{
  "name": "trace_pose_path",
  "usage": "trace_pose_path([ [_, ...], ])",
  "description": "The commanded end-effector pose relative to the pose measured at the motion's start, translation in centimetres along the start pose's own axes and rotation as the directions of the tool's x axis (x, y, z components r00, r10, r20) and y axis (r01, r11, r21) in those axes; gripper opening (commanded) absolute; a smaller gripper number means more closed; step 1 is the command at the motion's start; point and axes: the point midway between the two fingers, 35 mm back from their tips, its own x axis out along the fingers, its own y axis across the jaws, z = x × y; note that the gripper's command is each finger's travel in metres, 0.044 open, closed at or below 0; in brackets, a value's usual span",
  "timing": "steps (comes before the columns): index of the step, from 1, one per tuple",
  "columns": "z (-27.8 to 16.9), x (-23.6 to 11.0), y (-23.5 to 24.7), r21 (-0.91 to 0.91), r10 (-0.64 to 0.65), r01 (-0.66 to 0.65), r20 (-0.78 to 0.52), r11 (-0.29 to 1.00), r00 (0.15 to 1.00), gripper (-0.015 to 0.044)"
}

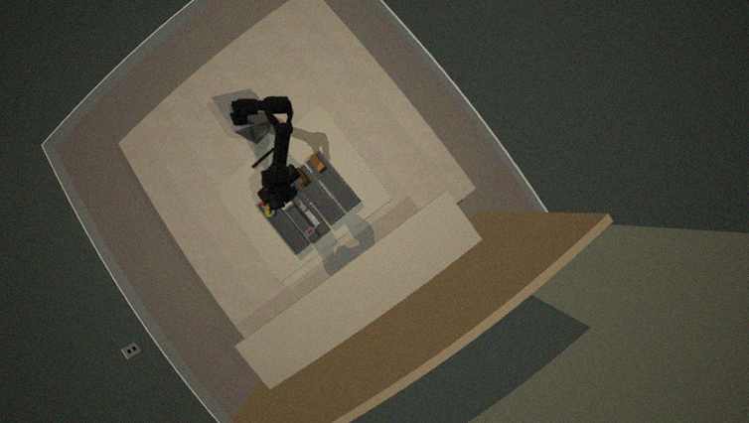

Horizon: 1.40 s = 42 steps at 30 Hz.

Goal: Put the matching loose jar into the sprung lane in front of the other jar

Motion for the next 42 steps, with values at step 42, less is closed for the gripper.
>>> trace_pose_path([
  [42, 1.26, 0.06, 0.21, -0.014, 0.007, -0.006, 0.024, 1.0, 1.0, 0.0],
])
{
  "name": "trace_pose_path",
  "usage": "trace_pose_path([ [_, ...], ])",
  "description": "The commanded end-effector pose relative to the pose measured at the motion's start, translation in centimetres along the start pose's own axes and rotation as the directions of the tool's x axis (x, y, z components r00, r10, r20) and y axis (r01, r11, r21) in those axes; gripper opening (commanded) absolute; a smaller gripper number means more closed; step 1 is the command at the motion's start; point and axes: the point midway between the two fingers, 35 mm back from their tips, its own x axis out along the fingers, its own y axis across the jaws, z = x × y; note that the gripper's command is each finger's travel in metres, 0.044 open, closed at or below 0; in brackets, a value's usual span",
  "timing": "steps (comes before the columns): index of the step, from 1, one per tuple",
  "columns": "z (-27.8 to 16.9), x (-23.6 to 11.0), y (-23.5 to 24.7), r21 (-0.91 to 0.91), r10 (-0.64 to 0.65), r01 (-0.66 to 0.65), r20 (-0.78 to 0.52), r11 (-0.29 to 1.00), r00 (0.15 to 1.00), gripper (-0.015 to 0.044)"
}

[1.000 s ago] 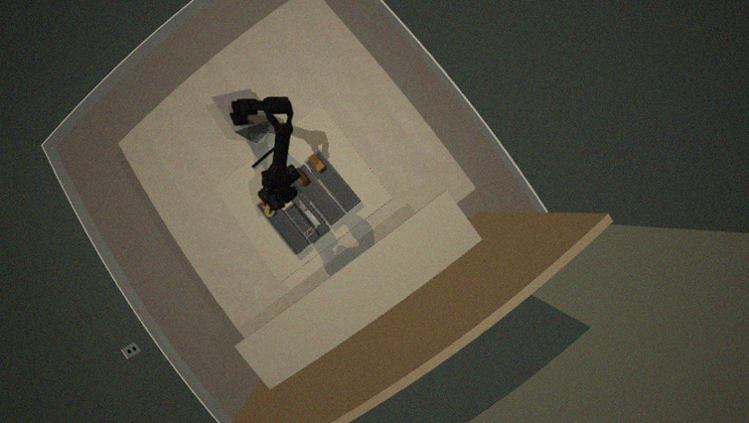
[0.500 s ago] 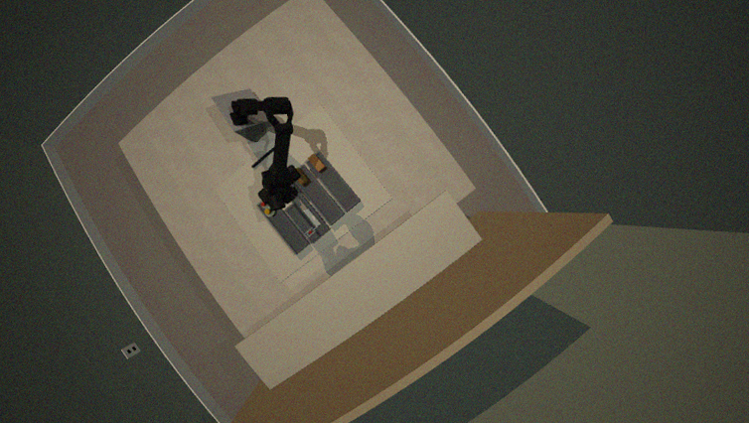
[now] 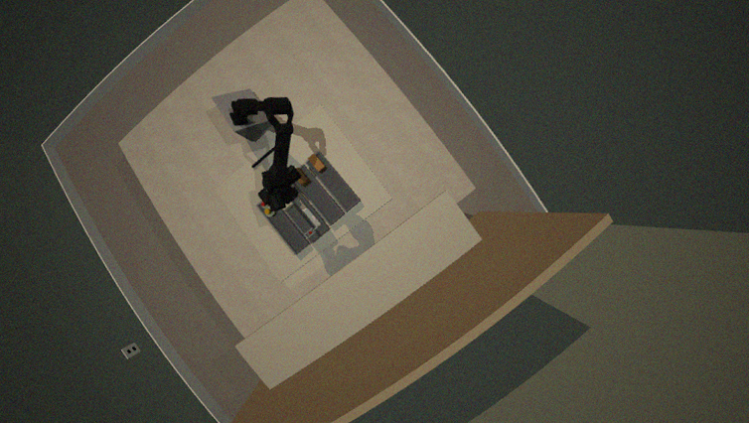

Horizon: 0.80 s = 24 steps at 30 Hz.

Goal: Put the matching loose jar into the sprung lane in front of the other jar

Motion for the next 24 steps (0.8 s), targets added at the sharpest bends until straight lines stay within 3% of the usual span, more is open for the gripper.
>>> trace_pose_path([
  [1, 0.78, -0.02, 0.22, -0.015, 0.006, -0.006, 0.022, 1.0, 1.0, 0.0],
  [24, 0.77, 0.61, 0.23, -0.015, 0.007, -0.006, 0.022, 1.0, 1.0, 0.0],
])
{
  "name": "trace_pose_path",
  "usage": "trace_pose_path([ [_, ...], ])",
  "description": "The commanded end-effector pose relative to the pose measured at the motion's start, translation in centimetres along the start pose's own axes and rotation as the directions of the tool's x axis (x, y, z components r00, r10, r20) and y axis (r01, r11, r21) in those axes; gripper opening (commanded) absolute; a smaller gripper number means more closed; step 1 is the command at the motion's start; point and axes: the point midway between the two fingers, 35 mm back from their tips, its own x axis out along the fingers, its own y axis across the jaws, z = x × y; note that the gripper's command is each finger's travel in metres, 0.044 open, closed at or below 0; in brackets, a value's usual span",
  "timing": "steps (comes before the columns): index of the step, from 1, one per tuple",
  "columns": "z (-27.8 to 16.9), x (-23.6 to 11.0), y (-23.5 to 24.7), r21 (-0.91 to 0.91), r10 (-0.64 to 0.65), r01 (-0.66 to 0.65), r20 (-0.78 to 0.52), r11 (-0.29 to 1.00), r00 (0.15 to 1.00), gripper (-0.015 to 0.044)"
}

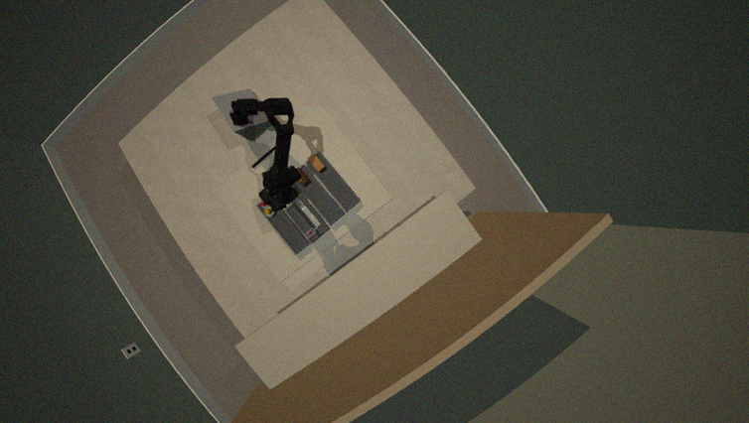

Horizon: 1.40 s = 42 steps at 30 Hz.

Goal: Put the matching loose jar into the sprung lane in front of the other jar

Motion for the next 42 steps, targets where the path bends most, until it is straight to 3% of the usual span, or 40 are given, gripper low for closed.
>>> trace_pose_path([
  [1, 0.7, 0.1, 0.3, -0.016, 0.009, -0.009, 0.021, 1.0, 1.0, 0.0],
  [42, 0.5, 1.2, 0.3, -0.016, 0.01, -0.009, 0.021, 1.0, 1.0, 0.0],
])
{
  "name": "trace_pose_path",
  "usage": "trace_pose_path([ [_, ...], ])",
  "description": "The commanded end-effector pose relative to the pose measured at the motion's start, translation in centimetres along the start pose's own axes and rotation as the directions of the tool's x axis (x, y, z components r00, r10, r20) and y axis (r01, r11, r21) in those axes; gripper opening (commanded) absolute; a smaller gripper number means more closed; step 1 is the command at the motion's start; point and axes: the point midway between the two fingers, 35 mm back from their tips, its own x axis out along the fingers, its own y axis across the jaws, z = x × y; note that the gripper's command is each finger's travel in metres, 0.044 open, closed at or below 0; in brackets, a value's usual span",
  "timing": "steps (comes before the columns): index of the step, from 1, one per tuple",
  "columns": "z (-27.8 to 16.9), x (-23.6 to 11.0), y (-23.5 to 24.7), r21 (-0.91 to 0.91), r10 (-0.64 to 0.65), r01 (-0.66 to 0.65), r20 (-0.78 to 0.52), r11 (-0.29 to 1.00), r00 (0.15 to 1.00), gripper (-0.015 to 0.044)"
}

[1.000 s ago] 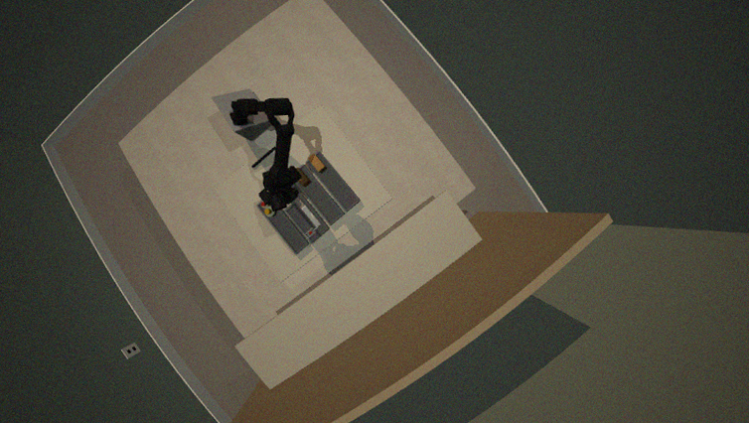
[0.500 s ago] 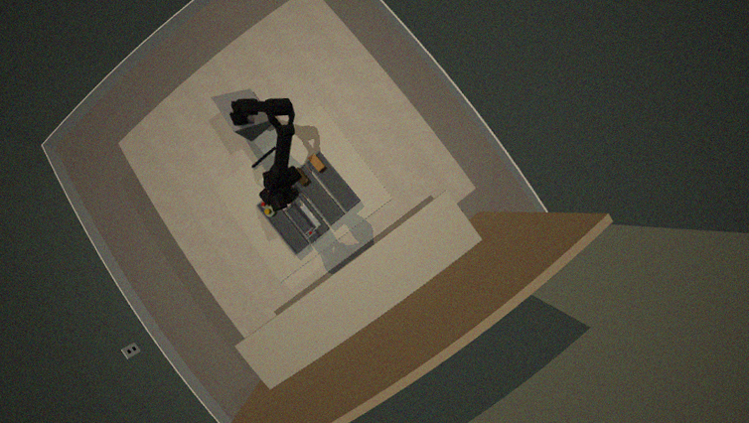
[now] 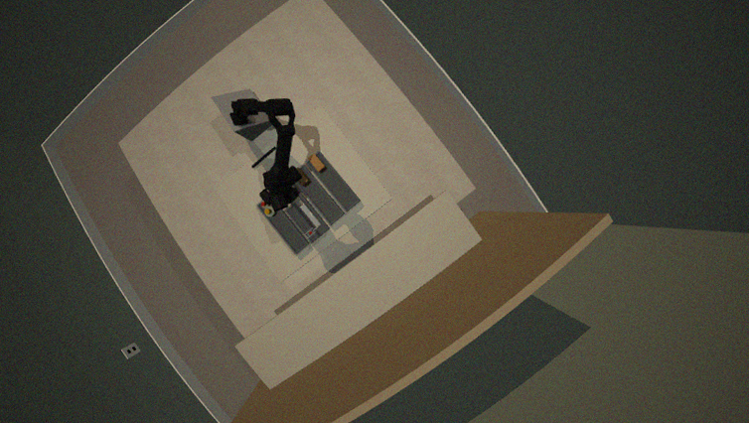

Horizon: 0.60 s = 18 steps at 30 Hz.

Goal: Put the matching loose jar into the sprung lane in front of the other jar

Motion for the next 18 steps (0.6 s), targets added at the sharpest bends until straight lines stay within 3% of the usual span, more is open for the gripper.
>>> trace_pose_path([
  [1, 0.53, 0.18, 0.32, -0.014, 0.011, -0.011, 0.017, 1.0, 1.0, 0.0],
  [18, 0.45, 0.63, 0.36, -0.014, 0.011, -0.011, 0.017, 1.0, 1.0, 0.0],
])
